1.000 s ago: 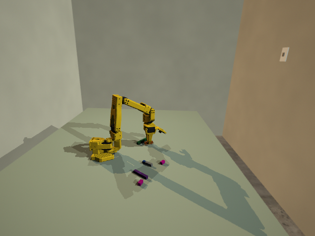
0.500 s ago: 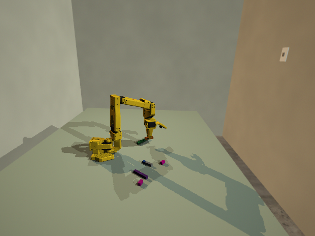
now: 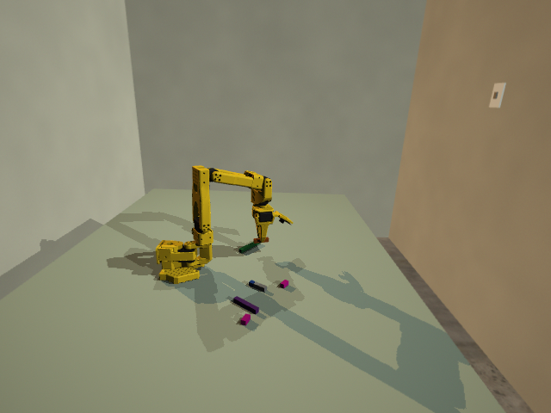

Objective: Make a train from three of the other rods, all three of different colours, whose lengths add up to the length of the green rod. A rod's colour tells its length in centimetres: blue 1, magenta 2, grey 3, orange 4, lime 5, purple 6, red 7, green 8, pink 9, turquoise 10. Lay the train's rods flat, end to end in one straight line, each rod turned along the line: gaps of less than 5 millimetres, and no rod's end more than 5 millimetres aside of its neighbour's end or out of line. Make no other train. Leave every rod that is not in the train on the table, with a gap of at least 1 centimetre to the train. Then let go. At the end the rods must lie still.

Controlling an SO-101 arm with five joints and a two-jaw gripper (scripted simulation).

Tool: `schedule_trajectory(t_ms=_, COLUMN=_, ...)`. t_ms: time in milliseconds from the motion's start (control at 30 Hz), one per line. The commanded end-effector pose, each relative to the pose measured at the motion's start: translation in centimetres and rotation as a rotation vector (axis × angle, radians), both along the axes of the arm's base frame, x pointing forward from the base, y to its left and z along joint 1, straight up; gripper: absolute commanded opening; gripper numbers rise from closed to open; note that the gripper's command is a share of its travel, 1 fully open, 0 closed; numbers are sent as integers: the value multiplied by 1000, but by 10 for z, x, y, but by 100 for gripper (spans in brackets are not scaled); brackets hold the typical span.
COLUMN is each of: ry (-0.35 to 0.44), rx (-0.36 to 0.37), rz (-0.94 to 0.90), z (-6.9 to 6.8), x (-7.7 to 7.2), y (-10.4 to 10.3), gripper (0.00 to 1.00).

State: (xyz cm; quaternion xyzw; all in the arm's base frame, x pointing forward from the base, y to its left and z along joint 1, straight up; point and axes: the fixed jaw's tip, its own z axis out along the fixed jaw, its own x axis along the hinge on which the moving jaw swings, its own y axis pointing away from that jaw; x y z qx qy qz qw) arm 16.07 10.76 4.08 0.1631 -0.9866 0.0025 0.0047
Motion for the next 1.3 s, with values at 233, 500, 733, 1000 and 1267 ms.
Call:
schedule_trajectory(t_ms=233, ry=-71, rx=35, rz=-179, z=13, x=31, y=-28, gripper=0)
schedule_trajectory(t_ms=500, ry=-75, rx=25, rz=-431, z=11, x=51, y=-81, gripper=0)
schedule_trajectory(t_ms=733, ry=-79, rx=15, rz=-689, z=9, x=57, y=-140, gripper=0)
schedule_trajectory(t_ms=1000, ry=-81, rx=8, rz=-846, z=7, x=53, y=-177, gripper=0)
schedule_trajectory(t_ms=1267, ry=-81, rx=5, rz=-917, z=7, x=48, y=-193, gripper=0)
